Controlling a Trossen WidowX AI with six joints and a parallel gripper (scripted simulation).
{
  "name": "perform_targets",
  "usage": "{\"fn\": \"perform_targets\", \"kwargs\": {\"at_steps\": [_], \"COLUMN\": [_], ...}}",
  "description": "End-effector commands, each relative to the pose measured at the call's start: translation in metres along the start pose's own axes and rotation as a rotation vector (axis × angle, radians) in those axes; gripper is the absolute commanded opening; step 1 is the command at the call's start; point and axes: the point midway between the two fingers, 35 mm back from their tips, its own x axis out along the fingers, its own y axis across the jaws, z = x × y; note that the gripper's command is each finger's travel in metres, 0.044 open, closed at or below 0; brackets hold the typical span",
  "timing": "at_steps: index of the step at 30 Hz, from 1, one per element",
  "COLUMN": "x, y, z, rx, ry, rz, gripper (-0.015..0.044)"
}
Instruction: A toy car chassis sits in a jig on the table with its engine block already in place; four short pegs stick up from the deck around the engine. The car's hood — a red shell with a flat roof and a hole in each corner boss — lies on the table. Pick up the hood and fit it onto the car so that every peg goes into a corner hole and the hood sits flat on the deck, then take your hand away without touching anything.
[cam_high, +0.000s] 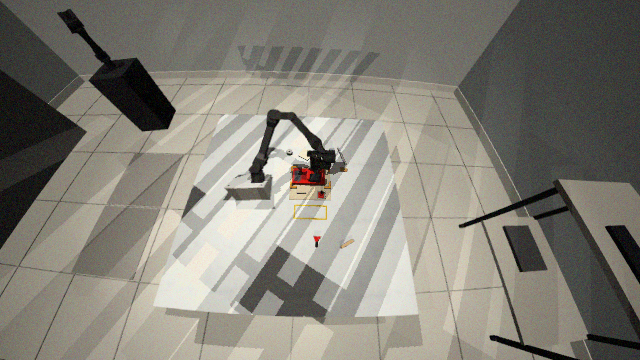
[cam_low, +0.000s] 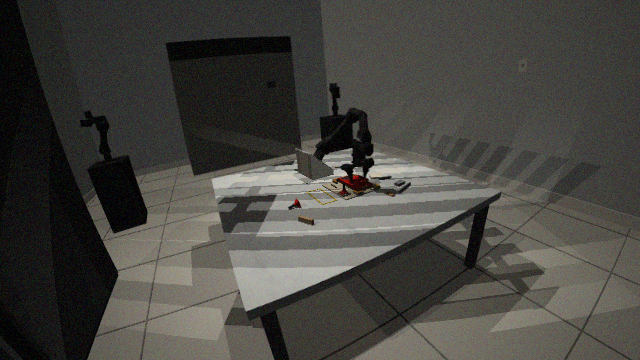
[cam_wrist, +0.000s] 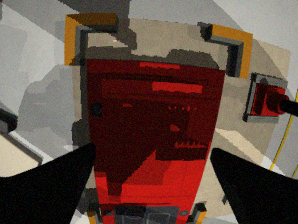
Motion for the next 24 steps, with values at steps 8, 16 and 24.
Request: {"fn": "perform_targets", "kwargs": {"at_steps": [8,16,24], "x": [-0.068,-0.068,-0.068], "y": [-0.001,-0.001,-0.001], "z": [0.001,0.001,0.001], "rx": [-0.004,-0.004,-0.004], "ry": [-0.005,-0.005,-0.005], "rz": [0.006,0.006,0.006], "gripper": [0.0440,0.0440,0.0440]}}
